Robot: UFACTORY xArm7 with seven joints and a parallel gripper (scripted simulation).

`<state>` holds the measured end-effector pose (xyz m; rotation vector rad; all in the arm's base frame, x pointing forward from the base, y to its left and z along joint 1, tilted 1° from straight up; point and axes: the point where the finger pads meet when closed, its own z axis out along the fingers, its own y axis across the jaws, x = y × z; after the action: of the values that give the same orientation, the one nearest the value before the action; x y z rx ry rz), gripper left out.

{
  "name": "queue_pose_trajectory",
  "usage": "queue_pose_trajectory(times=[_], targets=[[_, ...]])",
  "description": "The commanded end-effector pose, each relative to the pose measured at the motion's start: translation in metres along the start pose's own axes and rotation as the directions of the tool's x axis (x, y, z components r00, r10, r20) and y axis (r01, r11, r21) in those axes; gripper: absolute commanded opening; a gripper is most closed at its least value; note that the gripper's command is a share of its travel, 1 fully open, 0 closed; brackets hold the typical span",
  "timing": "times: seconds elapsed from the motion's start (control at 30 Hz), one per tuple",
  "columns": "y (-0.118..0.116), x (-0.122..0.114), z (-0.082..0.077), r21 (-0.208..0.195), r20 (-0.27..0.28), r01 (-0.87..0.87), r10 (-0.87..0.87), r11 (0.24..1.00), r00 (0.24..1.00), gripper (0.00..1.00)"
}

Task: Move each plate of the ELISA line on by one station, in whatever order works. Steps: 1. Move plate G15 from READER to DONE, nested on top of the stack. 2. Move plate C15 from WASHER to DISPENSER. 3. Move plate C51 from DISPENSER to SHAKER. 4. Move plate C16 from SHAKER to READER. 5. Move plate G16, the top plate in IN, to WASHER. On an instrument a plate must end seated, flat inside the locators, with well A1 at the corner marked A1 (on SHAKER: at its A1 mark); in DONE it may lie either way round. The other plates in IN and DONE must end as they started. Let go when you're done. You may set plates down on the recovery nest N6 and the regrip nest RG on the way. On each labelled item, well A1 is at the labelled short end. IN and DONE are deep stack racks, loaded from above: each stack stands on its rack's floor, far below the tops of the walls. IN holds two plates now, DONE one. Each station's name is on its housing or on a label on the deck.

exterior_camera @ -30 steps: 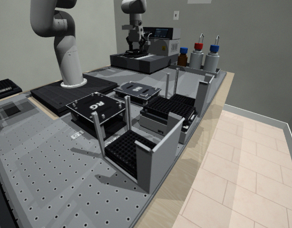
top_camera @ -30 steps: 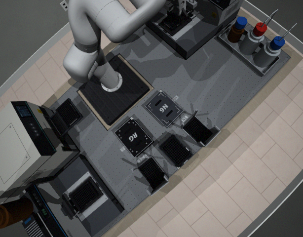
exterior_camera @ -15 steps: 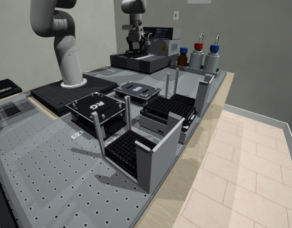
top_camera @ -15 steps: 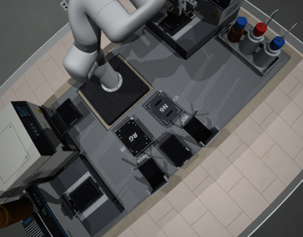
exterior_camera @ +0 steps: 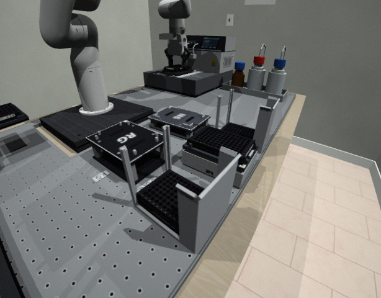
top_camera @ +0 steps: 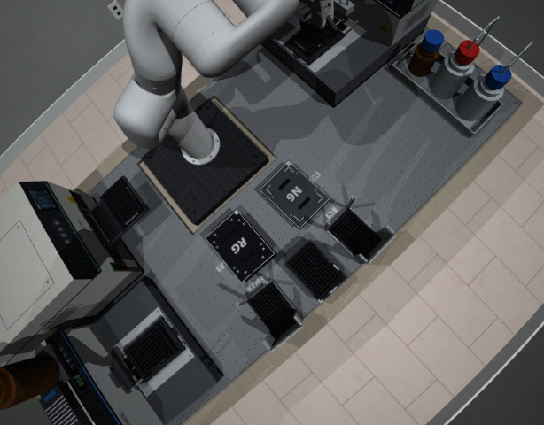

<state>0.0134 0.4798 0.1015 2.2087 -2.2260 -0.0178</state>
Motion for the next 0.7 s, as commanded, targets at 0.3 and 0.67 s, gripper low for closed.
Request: queue_pose_trajectory(times=[0.3,0.67], targets=[[0.0002,-0.0016,0.0026,0.001,0.004,0.000,0.000,1.000,1.000,0.00],[0.0002,-0.0016,0.0056,0.001,0.004,0.000,0.000,1.000,1.000,0.00]])
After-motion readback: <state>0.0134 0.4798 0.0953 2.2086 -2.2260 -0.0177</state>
